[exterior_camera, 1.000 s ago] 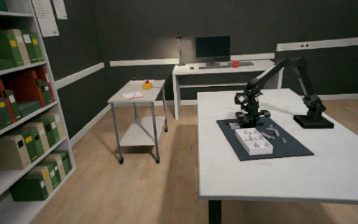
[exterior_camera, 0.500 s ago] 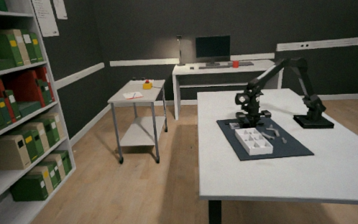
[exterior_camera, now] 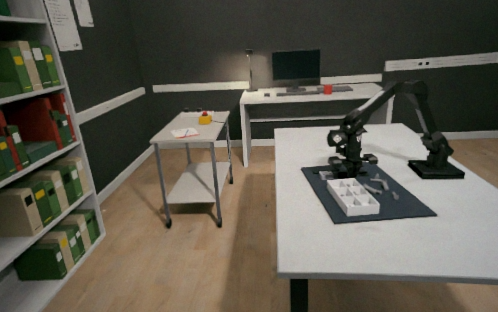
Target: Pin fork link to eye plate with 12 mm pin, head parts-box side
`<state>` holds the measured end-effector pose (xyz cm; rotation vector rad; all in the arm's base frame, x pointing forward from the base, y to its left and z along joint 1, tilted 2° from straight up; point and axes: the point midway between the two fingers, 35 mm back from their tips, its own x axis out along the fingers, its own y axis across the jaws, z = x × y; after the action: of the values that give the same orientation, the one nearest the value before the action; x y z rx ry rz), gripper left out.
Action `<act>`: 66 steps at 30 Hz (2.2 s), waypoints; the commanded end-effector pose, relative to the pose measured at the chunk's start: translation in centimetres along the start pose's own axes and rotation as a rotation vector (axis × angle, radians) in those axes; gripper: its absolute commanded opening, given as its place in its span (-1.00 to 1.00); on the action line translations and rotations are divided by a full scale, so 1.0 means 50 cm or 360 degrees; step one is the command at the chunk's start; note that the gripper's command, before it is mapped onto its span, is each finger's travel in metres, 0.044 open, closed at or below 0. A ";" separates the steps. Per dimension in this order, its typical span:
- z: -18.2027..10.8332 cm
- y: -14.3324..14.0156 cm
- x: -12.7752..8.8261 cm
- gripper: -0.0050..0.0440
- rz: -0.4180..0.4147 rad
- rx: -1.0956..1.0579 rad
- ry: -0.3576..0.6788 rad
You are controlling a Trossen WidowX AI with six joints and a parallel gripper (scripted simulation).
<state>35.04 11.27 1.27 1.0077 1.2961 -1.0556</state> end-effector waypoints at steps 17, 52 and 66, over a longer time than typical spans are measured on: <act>-0.004 0.016 -0.042 -1.00 0.0076 0.0002 0.0008; -0.003 0.010 -0.166 -1.00 0.0076 0.0002 0.0009; -0.003 0.008 -0.177 -1.00 0.0060 0.0001 0.0007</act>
<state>35.16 11.54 8.64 1.0062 1.2974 -1.0573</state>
